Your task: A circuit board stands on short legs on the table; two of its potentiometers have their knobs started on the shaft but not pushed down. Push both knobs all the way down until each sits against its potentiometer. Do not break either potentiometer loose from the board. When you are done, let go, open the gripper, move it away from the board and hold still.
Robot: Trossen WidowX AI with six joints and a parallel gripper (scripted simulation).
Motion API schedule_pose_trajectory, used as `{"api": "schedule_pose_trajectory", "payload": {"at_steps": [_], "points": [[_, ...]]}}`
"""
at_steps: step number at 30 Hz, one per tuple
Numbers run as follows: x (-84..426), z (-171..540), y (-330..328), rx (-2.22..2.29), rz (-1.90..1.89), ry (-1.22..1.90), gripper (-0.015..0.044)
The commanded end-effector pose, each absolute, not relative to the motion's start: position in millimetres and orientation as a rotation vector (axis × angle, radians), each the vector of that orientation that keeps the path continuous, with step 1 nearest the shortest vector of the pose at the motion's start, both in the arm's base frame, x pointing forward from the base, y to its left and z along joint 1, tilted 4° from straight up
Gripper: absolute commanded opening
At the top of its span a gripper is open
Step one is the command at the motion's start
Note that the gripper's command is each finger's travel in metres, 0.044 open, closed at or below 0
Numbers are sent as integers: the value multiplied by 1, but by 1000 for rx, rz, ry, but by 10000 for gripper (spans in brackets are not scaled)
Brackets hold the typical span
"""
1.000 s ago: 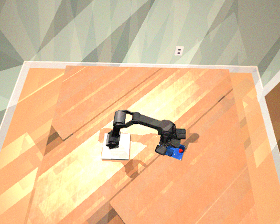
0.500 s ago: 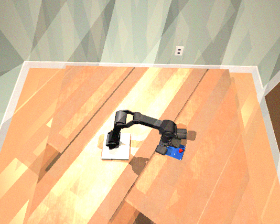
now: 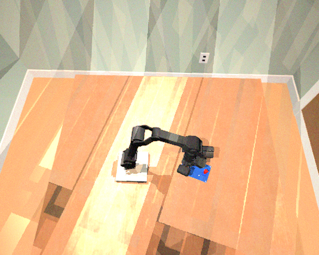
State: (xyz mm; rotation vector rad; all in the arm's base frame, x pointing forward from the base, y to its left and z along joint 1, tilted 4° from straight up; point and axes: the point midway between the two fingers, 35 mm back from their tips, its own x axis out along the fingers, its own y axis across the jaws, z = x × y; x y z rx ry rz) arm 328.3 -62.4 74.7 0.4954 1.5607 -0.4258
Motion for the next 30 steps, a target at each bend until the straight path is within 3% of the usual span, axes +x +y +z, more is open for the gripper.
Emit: {"api": "schedule_pose_trajectory", "payload": {"at_steps": [1, 8, 16, 30], "points": [[328, 75, -62, 495, -426, 1561, 26], [328, 75, -62, 495, -426, 1561, 210], [343, 83, -62, 408, -280, 1511, 0], [359, 92, -72, 20, 83, 1529, 0]]}}
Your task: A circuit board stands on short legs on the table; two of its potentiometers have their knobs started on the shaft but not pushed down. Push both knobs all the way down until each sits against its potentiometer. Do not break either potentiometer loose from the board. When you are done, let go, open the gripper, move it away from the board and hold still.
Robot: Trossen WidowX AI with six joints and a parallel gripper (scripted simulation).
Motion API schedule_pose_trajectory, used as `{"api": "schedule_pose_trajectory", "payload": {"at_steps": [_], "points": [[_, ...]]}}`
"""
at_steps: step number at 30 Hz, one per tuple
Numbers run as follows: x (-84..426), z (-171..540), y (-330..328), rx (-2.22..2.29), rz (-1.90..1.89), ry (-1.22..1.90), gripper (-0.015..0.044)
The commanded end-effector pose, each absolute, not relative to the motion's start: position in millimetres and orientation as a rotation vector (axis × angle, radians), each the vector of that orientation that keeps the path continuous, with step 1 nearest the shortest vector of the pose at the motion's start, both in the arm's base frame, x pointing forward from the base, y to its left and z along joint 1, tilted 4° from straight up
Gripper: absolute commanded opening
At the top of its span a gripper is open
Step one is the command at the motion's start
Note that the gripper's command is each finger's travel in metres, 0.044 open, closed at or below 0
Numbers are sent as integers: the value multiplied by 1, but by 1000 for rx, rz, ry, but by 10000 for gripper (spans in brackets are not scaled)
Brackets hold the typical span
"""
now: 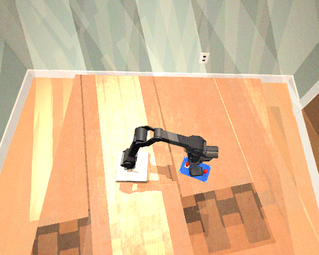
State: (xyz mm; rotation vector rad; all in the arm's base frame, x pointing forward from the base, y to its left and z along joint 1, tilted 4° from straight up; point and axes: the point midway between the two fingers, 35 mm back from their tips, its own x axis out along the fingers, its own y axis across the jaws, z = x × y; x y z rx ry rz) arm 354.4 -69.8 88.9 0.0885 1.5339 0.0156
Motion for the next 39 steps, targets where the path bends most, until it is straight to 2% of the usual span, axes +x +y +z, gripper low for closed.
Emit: {"api": "schedule_pose_trajectory", "payload": {"at_steps": [1, 39], "points": [[360, 92, -72, -8, 109, 1528, 0], [395, 111, -99, -1045, 1098, 1241, 0]]}}
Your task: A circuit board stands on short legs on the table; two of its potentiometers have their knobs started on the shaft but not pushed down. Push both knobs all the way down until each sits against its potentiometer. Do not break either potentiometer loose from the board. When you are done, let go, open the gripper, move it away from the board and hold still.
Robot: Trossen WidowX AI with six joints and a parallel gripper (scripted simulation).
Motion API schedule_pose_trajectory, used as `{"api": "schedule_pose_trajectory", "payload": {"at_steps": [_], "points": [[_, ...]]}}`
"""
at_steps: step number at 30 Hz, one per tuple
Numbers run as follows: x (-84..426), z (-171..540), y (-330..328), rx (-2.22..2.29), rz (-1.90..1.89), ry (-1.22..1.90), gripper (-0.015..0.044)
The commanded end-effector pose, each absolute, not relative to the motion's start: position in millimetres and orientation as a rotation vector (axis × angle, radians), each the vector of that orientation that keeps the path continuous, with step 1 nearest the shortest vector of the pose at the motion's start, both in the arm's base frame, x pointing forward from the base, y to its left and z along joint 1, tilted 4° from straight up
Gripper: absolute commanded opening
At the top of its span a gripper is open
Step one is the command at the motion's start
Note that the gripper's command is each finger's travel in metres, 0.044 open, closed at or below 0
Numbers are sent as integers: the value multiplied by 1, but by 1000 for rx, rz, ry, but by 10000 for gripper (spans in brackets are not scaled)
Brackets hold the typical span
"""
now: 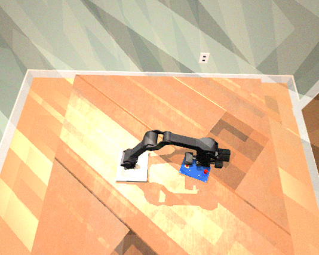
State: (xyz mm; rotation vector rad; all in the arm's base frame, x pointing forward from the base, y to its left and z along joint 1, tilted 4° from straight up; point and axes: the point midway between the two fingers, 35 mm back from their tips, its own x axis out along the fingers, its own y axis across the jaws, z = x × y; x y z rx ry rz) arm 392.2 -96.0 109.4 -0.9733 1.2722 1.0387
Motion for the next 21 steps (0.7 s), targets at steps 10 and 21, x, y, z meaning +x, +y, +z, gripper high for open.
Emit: {"api": "schedule_pose_trajectory", "payload": {"at_steps": [10, 21], "points": [[403, 115, -106, -1302, 1349, 1079, 0], [410, 119, -114, -1572, 1615, 852, 0]]}}
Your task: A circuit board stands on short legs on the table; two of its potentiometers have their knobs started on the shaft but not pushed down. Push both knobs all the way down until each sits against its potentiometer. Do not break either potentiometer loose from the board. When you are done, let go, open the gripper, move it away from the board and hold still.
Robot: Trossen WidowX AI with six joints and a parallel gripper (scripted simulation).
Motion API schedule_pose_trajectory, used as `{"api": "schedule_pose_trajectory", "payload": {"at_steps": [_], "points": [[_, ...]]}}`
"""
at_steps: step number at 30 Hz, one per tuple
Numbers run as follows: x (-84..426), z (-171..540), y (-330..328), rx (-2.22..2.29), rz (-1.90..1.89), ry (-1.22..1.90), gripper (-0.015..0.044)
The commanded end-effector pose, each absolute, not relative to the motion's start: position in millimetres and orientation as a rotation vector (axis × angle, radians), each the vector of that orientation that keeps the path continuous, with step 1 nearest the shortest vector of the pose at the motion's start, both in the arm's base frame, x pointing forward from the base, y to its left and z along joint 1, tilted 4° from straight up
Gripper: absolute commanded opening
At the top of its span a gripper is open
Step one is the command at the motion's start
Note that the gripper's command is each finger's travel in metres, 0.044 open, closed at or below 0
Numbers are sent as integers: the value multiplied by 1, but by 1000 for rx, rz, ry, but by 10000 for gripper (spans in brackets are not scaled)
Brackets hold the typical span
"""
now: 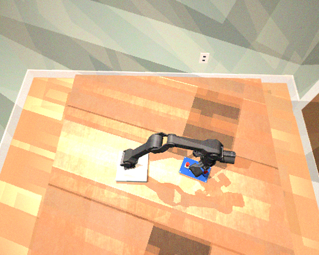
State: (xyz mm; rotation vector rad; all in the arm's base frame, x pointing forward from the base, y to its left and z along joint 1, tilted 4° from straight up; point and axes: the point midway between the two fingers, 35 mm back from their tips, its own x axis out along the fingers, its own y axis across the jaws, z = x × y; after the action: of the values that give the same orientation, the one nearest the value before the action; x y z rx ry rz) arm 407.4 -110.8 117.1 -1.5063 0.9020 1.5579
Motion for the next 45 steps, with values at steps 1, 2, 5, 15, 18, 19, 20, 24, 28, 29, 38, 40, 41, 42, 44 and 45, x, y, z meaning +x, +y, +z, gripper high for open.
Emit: {"api": "schedule_pose_trajectory", "payload": {"at_steps": [1, 2, 5, 15, 18, 19, 20, 24, 28, 29, 38, 40, 41, 42, 44, 45], "points": [[410, 119, -115, -1595, 1638, 828, 0], [411, 119, -115, -1619, 1662, 804, 0], [413, 120, -117, -1688, 1731, 730, 0], [417, 122, -123, -1855, 1898, 525, 0], [417, 120, -122, -1855, 1898, 525, 0], [417, 116, -122, -1855, 1898, 525, 0], [417, 108, -122, -1855, 1898, 525, 0], [417, 102, -122, -1855, 1898, 525, 0], [417, 101, -122, -1855, 1898, 525, 0], [417, 101, -122, -1855, 1898, 525, 0], [417, 88, -121, -1855, 1898, 525, 0], [417, 85, -121, -1855, 1898, 525, 0], [416, 83, -121, -1855, 1898, 525, 0], [416, 82, -121, -1855, 1898, 525, 0], [416, 81, -121, -1855, 1898, 525, 0], [416, 81, -121, -1855, 1898, 525, 0]]}}
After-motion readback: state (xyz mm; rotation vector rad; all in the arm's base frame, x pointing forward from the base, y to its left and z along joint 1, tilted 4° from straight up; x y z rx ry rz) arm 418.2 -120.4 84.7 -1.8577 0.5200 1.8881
